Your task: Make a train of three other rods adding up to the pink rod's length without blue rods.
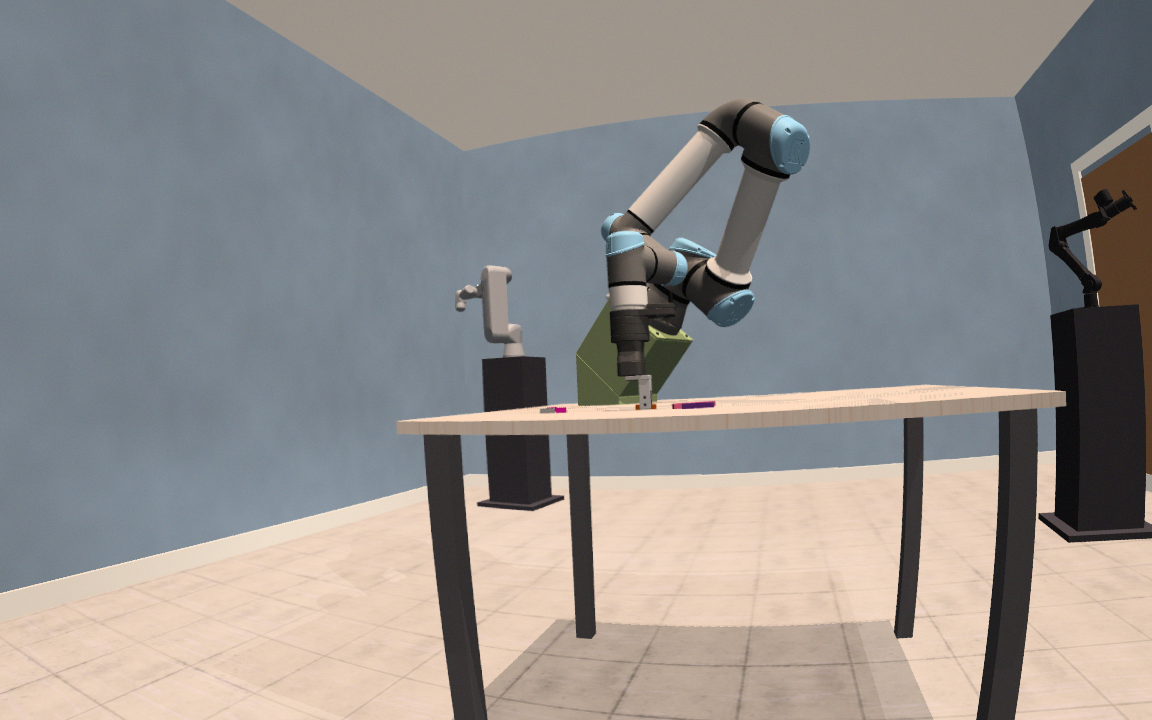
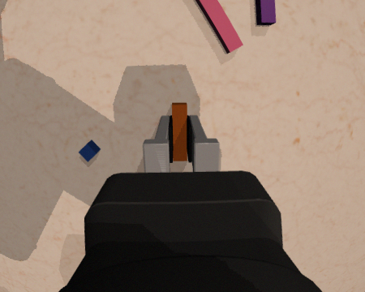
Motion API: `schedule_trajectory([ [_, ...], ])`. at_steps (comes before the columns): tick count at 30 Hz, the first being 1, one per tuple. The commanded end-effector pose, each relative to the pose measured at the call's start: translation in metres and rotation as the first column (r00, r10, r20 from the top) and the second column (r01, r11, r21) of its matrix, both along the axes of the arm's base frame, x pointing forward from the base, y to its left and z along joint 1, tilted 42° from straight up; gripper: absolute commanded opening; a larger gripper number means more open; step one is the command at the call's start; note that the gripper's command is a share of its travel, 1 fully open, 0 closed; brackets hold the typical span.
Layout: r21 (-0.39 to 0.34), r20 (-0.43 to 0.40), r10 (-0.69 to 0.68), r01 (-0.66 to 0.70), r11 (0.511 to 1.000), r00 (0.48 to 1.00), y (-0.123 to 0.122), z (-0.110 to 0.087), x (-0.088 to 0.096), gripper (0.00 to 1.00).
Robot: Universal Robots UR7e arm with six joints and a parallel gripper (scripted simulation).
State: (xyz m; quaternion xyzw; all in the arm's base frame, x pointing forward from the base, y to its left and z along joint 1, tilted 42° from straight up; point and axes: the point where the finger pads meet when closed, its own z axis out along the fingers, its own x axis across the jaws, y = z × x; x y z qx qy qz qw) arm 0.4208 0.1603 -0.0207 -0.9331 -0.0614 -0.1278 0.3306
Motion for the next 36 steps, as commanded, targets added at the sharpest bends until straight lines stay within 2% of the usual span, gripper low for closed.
schedule_trajectory([
  [1, 0.0, 0.001, 0.0, 0.0, 1.0, 1.0, 0.0, 0.0, 0.0, 0.24],
  [10, 0.0, 0.001, 0.0, 0.0, 1.0, 1.0, -0.001, 0.002, 0.0, 0.24],
  [19, 0.0, 0.001, 0.0, 0.0, 1.0, 1.0, -0.009, 0.011, -0.003, 0.24],
  [34, 0.0, 0.001, 0.0, 0.0, 1.0, 1.0, -0.045, 0.054, -0.014, 0.24],
  [36, 0.0, 0.001, 0.0, 0.0, 1.0, 1.0, -0.045, 0.054, -0.014, 0.24],
])
